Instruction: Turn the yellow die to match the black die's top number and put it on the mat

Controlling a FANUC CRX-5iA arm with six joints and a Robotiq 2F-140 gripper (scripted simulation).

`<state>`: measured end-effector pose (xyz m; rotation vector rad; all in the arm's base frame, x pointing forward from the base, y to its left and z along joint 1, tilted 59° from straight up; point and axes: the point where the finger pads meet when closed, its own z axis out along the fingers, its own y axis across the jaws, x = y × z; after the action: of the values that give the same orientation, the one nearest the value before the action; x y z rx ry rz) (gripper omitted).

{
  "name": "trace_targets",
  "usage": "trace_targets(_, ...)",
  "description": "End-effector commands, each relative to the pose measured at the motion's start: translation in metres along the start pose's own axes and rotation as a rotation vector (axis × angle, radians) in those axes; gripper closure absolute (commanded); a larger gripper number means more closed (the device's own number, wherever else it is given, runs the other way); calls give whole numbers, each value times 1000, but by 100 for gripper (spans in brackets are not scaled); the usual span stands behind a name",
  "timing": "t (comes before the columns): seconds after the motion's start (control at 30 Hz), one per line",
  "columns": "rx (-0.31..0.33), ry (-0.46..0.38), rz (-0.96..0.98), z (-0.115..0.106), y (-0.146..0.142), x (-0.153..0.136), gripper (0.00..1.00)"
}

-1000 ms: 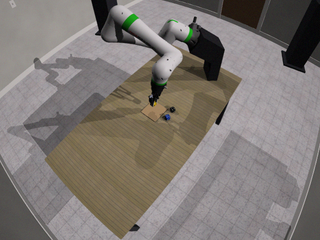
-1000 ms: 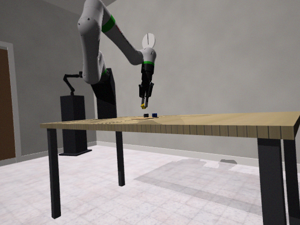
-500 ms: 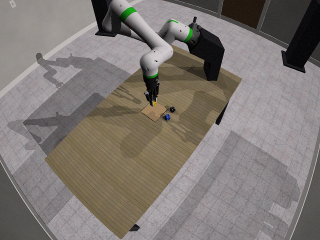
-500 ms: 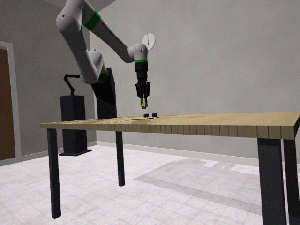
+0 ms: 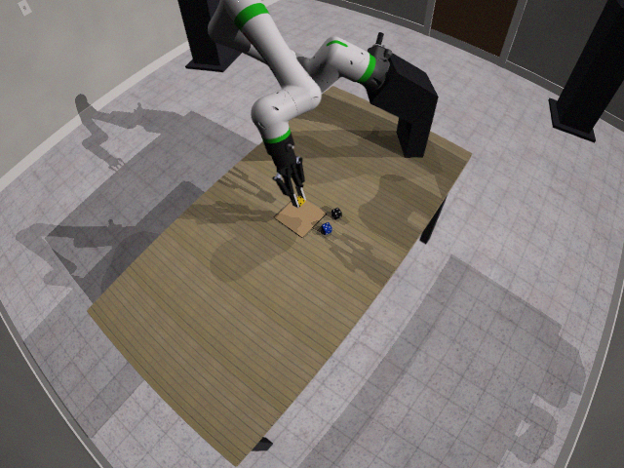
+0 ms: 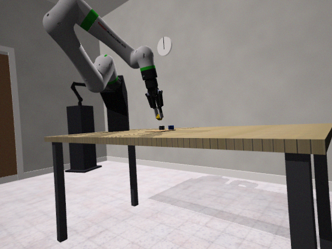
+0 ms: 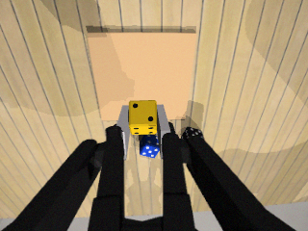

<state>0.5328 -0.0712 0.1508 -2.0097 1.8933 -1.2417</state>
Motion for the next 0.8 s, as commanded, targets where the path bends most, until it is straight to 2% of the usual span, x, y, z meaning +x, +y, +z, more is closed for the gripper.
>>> trace_targets(0.0, -11, -21, -2, 1, 2, 1, 84)
trace_targets(0.2, -39, -142, -6, 4, 8, 4, 84)
trace_targets(0.27, -39, -142, -6, 4, 8, 4, 84)
trace_targets(0.47, -7, -261, -1, 1, 1, 4, 84)
trace_targets(0.77, -8, -272, 0, 2, 1, 10, 84)
